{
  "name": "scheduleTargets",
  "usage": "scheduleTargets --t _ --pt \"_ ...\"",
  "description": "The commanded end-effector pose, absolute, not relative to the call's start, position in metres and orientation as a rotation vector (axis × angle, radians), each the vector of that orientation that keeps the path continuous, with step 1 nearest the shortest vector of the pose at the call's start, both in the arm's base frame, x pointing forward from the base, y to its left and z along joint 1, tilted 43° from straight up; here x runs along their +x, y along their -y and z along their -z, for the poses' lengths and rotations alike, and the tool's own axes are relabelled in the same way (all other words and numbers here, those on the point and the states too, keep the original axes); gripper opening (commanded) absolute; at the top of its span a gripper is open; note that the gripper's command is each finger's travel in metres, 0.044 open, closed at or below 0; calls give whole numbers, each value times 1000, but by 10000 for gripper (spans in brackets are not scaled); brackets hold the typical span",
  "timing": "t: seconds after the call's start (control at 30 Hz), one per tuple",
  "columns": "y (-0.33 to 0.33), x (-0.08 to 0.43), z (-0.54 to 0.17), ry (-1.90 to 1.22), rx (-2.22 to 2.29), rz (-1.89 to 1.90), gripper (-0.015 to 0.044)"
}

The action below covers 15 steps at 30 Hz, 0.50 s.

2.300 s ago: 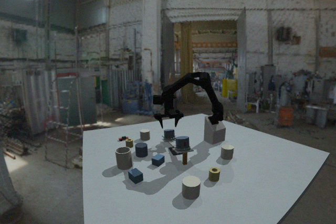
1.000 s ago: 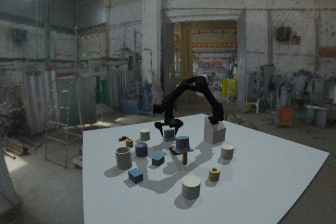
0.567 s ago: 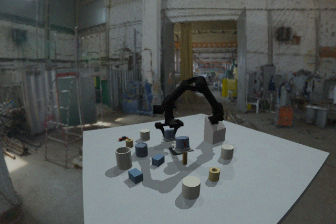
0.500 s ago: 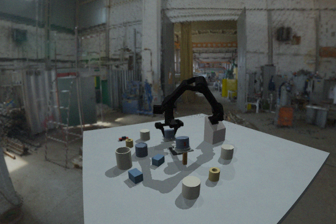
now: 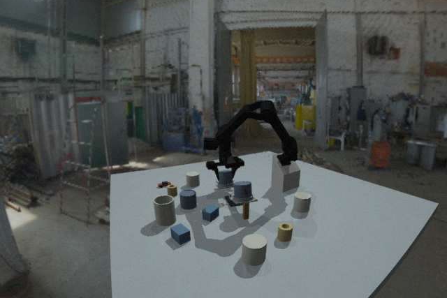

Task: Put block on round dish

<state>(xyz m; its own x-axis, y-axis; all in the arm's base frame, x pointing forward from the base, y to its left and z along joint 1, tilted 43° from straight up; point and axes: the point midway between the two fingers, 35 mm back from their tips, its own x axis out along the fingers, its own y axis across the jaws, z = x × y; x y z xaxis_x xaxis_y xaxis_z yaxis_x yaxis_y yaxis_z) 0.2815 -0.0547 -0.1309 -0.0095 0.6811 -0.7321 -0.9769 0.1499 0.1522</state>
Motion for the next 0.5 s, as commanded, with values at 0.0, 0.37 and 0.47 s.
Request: scheduleTargets --t 0.0,0.37,0.47 --pt "62 285 126 -789 -487 -1386 0" --pt "71 287 117 -790 -488 -1385 0" --pt "74 287 115 -790 -488 -1384 0"
